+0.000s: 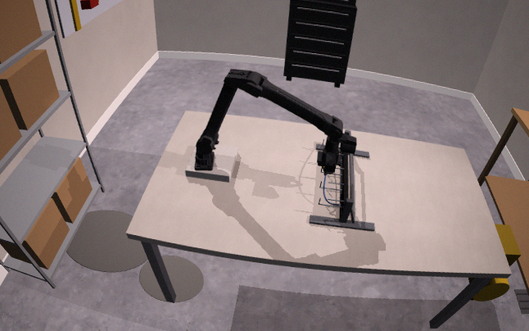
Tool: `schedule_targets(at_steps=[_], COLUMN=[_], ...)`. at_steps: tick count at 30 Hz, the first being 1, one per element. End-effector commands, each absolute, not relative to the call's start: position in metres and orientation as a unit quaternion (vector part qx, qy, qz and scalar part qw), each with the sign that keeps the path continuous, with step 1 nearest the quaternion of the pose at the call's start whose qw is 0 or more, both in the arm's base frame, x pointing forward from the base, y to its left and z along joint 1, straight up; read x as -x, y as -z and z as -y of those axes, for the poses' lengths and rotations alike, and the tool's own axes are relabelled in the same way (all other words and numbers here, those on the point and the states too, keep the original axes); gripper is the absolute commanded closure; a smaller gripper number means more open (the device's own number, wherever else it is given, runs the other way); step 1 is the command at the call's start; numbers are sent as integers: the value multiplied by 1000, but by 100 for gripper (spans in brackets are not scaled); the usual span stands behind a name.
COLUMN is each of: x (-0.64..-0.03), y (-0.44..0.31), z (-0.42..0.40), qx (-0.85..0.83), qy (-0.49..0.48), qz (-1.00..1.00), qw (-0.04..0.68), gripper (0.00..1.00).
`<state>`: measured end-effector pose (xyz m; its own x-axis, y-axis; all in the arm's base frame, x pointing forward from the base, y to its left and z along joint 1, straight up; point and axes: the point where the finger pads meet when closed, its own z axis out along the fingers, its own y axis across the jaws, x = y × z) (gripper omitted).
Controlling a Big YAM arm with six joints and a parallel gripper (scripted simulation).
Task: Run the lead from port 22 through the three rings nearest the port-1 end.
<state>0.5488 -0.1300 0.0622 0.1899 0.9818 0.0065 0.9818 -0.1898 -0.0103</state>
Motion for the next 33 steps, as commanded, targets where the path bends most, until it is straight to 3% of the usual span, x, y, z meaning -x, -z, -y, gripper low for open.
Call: schedule_targets(at_steps=[1,33], x=[-562,-559], y=[-62,-32], z=[130,131], qx=[774,774], qy=[9,7], qz=[633,633], qw=[-6,-5], gripper=[100,100])
